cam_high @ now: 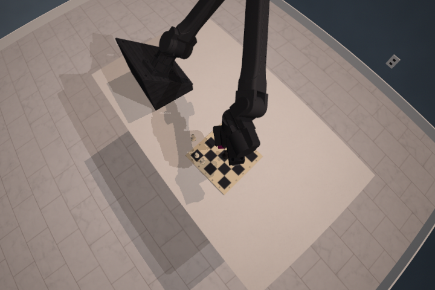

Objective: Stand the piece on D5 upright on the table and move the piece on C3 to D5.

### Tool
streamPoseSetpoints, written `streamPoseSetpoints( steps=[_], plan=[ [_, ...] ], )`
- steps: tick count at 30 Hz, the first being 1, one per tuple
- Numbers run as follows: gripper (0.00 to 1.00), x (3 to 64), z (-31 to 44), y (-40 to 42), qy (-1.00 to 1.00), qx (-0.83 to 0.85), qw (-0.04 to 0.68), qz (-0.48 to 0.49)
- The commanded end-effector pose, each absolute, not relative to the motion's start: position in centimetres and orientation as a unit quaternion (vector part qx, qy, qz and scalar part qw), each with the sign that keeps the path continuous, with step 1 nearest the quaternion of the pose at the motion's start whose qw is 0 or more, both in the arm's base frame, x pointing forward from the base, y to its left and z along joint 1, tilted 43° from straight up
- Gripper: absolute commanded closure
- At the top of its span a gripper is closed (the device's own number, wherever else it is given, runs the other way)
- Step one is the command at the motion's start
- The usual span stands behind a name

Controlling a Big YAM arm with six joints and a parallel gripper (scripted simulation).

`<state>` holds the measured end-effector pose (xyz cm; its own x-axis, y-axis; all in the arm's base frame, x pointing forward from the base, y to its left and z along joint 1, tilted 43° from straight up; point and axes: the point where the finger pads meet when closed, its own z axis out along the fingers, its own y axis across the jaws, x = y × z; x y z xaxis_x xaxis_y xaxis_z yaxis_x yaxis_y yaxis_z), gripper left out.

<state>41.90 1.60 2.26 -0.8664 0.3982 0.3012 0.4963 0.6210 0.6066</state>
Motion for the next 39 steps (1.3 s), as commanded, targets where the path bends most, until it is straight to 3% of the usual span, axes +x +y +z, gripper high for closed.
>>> streamPoseSetpoints(
  steps=[1, 39],
  plan=[
    [0.60, 41.5, 1.7, 0.6, -0.896, -0.254, 0.068, -0.357],
    [0.60, 41.8, 1.2, 2.3, -0.898, -0.247, 0.072, -0.356]
  ],
)
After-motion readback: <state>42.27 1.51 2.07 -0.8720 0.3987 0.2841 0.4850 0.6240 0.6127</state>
